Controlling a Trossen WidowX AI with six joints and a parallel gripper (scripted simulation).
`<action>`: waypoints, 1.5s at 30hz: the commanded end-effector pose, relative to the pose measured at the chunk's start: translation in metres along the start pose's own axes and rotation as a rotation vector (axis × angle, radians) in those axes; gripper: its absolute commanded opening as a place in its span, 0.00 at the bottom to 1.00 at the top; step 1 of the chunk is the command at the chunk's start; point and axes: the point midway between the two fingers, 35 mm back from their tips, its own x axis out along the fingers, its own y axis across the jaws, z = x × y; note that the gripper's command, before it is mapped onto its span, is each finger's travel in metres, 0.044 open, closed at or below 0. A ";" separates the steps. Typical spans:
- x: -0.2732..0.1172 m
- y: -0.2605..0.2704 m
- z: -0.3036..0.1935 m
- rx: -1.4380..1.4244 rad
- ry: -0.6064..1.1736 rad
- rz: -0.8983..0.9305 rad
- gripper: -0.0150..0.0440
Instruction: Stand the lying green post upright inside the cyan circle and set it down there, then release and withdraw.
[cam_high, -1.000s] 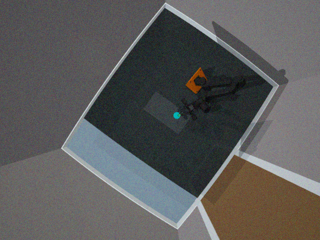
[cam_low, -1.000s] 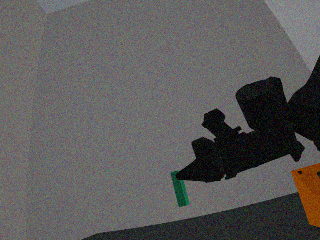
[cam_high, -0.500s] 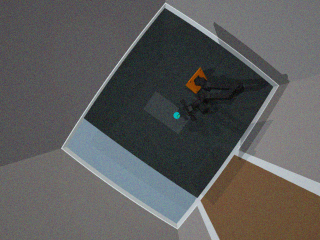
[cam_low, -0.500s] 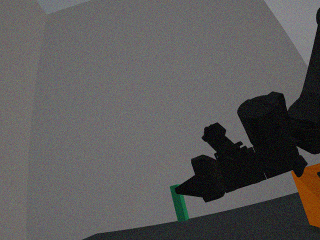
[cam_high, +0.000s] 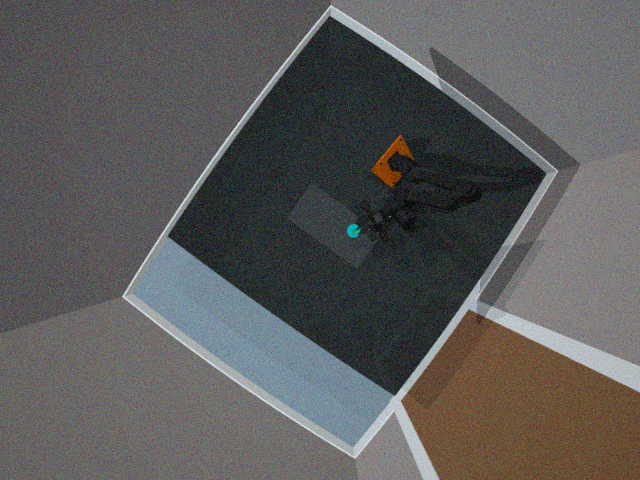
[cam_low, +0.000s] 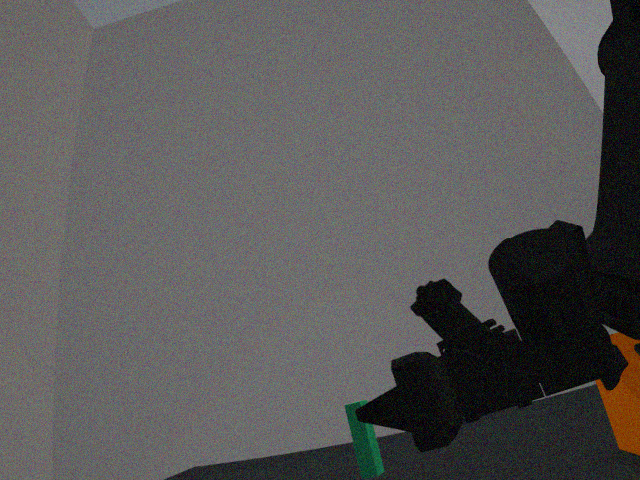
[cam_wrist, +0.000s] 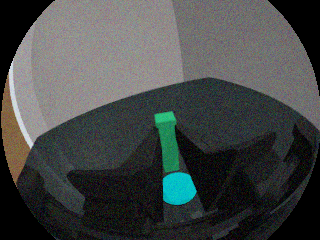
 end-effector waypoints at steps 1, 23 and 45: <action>0.000 -0.003 -0.010 0.000 0.001 -0.010 0.29; -0.003 -0.007 -0.048 -0.002 0.001 -0.002 0.29; -0.003 -0.007 -0.053 -0.002 0.002 0.000 0.65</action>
